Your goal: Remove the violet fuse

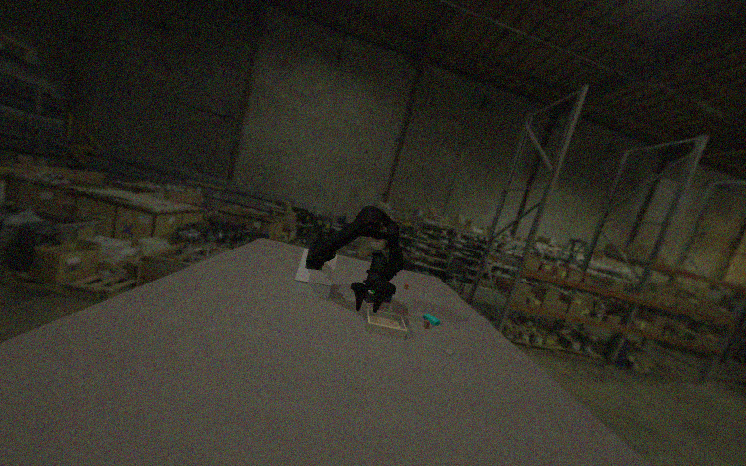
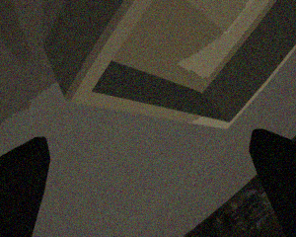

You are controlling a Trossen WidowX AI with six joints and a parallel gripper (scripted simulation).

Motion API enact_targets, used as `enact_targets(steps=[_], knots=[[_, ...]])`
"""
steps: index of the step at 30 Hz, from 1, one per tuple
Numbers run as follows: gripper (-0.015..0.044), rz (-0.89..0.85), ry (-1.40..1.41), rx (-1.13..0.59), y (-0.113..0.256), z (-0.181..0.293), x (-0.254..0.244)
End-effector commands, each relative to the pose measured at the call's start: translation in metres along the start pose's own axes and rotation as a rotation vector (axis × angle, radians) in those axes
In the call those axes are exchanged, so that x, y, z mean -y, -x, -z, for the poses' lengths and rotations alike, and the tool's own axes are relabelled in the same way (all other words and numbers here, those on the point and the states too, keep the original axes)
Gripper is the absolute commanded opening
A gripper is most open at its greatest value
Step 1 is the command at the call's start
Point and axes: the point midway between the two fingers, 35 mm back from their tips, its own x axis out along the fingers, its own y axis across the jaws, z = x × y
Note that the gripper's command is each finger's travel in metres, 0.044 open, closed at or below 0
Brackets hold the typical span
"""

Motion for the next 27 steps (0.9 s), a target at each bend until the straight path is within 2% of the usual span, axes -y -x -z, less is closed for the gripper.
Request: enact_targets(steps=[1,6,12,13,17,24,25,27], knots=[[0.04,-0.001,0.004,0.004,0.002,0.001,0.001],[0.04,-0.02,0.088,0.07,0.045,0.024,0.025],[0.04,-0.02,0.092,0.073,0.047,0.025,0.026],[0.0374,-0.021,0.076,0.072,0.046,0.022,0.023],[0.0269,-0.152,-0.349,0.097,0.066,-0.009,0.001],[0.0085,-0.499,-1.199,0.045,0.12,-0.088,-0.041],[0.0066,-0.532,-1.267,0.032,0.126,-0.095,-0.044],[0.0066,-0.602,-1.402,0.001,0.138,-0.111,-0.05]])
